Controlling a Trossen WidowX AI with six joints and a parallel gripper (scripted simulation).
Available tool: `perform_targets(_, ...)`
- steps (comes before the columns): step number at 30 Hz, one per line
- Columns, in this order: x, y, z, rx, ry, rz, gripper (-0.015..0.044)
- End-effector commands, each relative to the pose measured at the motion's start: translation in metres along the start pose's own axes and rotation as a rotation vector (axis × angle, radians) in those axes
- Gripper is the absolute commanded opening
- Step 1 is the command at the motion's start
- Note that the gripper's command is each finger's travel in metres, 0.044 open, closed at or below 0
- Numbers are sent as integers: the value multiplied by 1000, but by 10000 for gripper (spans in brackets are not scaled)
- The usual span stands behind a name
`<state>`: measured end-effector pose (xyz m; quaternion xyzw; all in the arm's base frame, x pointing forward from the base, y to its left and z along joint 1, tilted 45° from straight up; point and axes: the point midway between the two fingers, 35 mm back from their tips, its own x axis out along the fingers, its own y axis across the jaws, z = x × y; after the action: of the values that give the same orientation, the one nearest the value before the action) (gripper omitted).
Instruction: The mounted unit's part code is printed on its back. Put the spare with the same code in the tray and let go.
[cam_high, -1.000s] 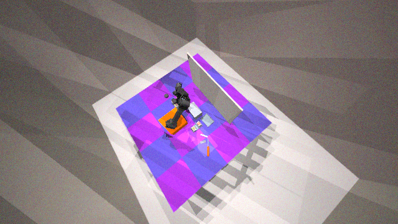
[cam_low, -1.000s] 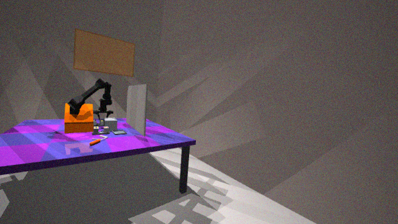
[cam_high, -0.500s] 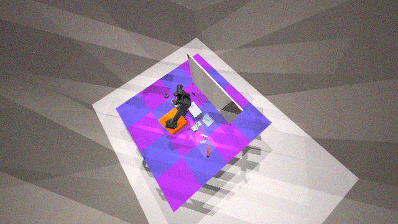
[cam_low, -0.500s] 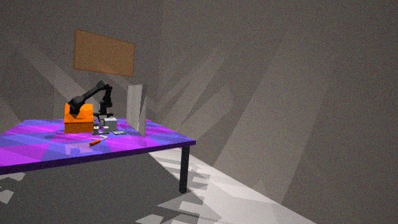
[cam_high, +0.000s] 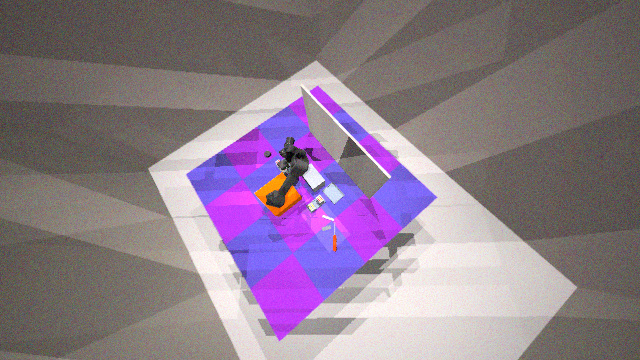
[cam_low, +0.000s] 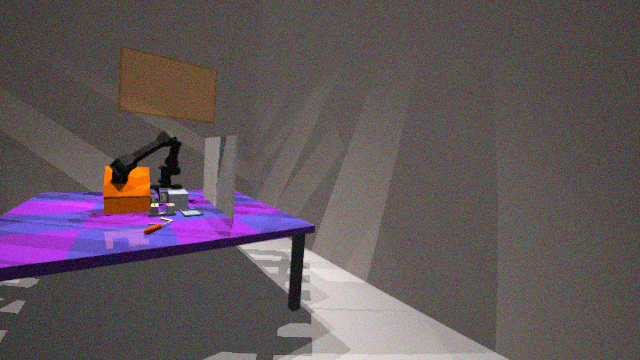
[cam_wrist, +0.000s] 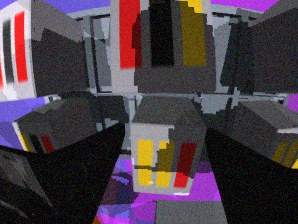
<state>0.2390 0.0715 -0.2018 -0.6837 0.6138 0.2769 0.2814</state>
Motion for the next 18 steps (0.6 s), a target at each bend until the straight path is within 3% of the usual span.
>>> perform_targets(1,0,0,0,0,0,0,247)
perform_targets(4,0,0,0,0,0,0,169)
perform_targets(11,0,0,0,0,0,0,122)
perform_targets(15,0,0,0,0,0,0,17)
perform_targets(18,0,0,0,0,0,0,0)
